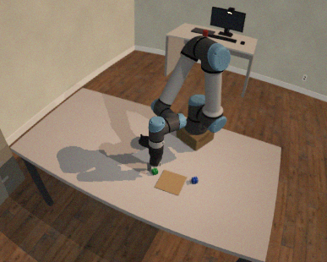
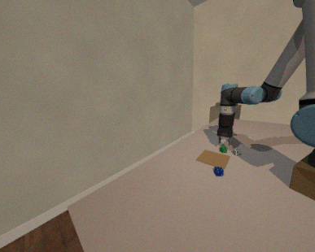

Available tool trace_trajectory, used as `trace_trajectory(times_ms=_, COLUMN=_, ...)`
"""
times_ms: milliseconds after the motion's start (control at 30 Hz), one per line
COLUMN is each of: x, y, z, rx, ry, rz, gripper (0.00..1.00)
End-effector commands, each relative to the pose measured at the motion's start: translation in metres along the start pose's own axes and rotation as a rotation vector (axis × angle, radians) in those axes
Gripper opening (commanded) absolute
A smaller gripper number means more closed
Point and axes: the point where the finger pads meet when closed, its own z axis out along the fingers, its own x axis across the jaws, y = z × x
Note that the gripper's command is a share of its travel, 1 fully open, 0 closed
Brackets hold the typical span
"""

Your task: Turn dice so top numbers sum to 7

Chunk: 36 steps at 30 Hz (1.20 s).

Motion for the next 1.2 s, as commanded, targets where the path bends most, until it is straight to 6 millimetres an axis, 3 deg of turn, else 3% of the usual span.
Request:
trace_trajectory(times_ms=0, x=0.000, y=0.001, z=0.000, rx=0.001, ry=-0.001, rz=0.000, gripper=1.00)
trace_trajectory(times_ms=267, x=0.001, y=0.008, z=0.000, rx=0.001, ry=-0.001, rz=0.000, gripper=1.00)
trace_trajectory(times_ms=700, x=0.007, y=0.045, z=0.000, rx=0.001, ry=-0.001, rz=0.000, gripper=1.00)
trace_trajectory(times_ms=1167, x=0.018, y=0.117, z=0.000, rx=0.001, ry=-0.001, rz=0.000, gripper=1.00)
